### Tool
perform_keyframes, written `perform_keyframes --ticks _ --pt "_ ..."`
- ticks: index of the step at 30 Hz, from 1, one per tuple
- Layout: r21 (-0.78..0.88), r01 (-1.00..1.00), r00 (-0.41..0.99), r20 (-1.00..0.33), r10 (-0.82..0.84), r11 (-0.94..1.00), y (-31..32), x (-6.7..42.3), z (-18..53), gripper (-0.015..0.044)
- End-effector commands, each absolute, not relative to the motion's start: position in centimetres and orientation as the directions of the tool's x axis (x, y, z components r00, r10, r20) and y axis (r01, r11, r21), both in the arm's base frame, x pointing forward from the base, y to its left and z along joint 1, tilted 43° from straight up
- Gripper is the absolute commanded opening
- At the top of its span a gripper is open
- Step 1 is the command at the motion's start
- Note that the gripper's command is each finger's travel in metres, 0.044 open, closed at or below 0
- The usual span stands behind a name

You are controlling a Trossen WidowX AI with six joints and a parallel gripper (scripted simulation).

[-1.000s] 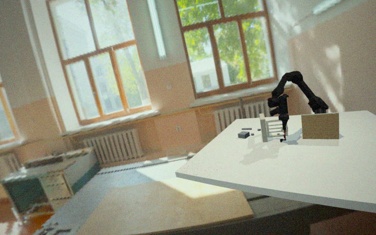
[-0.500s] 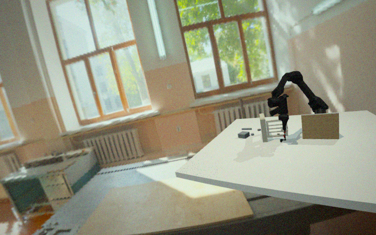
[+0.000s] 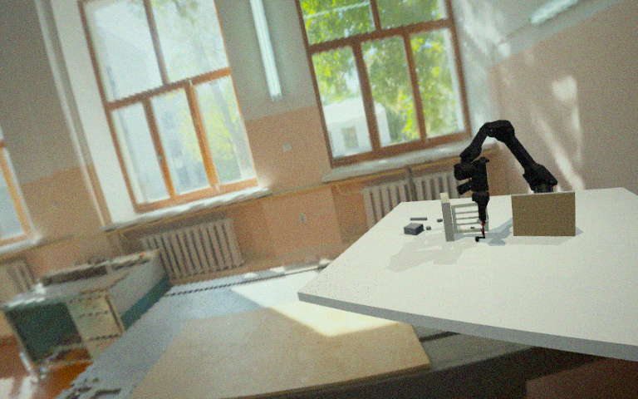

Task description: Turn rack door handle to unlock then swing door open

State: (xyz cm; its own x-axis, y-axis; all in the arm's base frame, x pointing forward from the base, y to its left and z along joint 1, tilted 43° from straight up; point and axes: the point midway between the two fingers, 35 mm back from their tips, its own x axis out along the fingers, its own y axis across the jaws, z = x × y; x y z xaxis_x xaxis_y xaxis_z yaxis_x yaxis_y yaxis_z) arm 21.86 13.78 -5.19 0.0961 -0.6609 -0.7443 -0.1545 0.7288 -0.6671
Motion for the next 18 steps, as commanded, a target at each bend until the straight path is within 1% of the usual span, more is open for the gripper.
perform_keyframes --ticks 1,18 --pt "-0.664 -0.149 0.093 -0.747 -0.658 0.732 14.3 21.8 -4.7 0.0295" --pt "-0.663 -0.149 0.092 -0.748 -0.658 0.733 16.3 21.5 -2.6 0.0295"
